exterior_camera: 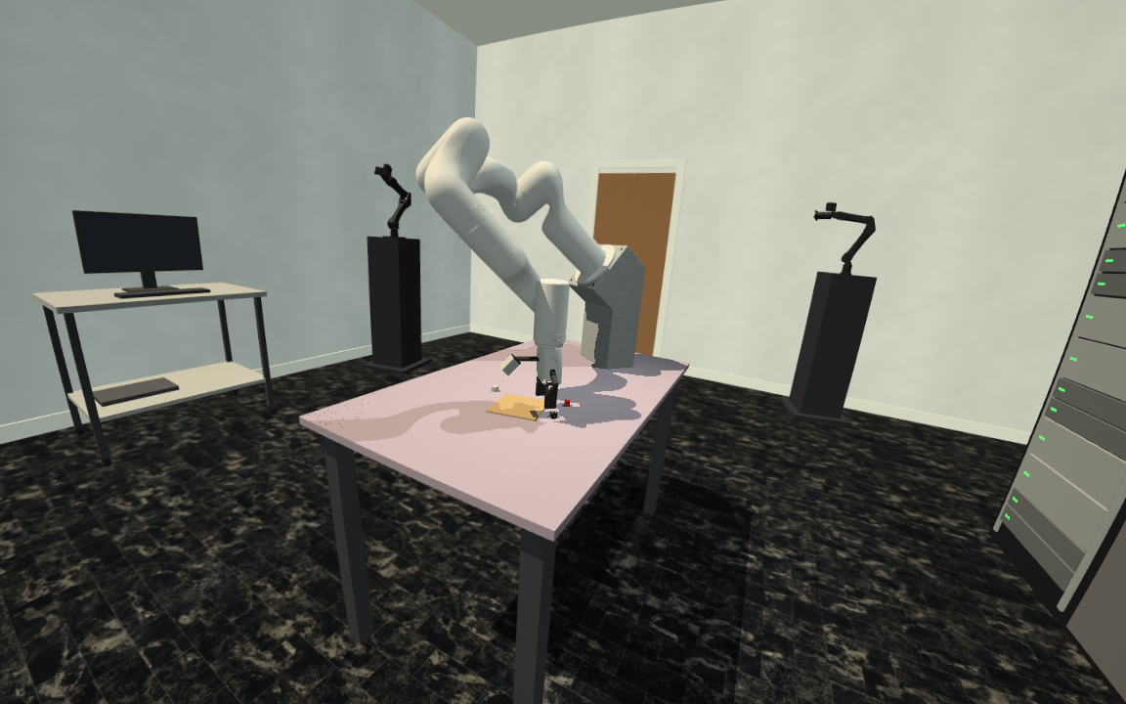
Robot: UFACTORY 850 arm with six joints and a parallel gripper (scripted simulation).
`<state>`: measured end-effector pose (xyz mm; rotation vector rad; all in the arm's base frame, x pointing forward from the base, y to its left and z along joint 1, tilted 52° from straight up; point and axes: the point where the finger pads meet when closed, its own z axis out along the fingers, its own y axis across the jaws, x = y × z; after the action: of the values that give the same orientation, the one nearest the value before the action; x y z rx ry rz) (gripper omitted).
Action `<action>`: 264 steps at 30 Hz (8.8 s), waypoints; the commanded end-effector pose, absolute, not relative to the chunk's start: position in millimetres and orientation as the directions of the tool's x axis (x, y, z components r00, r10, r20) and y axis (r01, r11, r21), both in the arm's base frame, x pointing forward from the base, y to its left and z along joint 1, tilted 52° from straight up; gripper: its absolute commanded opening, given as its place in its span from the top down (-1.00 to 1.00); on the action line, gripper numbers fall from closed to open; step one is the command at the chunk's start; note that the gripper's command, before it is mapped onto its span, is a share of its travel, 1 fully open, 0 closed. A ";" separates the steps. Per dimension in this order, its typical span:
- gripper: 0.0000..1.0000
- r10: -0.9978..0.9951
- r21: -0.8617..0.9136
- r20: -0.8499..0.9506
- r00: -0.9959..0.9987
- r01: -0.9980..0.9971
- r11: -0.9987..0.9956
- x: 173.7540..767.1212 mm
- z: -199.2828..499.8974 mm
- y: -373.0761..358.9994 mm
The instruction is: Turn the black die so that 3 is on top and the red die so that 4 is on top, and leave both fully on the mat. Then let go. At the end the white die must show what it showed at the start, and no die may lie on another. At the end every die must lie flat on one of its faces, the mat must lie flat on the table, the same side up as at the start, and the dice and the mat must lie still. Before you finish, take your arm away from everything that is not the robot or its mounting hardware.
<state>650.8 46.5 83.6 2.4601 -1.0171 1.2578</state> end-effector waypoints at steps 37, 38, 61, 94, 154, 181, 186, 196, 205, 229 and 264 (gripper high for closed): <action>-1.00 -0.487 -0.124 0.775 0.404 -0.658 -0.743 666.3 94.9 51.5; -1.00 -0.487 -0.124 0.775 0.404 -0.658 -0.743 666.3 94.9 51.5; -1.00 -0.487 -0.124 0.775 0.404 -0.658 -0.743 608.8 150.9 93.0; -1.00 -0.418 -0.054 0.783 0.461 -0.619 -0.784 593.4 134.6 118.6; -1.00 -0.870 -0.766 0.171 -0.462 -0.618 0.177 607.1 119.8 110.6; -1.00 -0.442 -0.635 -0.462 -0.769 -0.061 0.770 615.8 109.6 104.9; -1.00 -0.348 -0.576 -0.533 -0.771 0.029 0.817 617.0 108.1 104.0; -1.00 -0.072 -0.378 -0.688 -0.723 0.272 0.885 620.1 104.2 101.8; -1.00 0.135 -0.209 -0.756 -0.640 0.431 0.878 622.4 101.2 100.1; 0.38 0.418 0.053 -0.782 -0.462 0.619 0.784 625.6 97.0 97.7; 0.38 0.418 0.053 -0.782 -0.462 0.619 0.784 625.7 96.9 97.6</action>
<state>625.5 97.2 96.6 0.7684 2.1231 -0.3020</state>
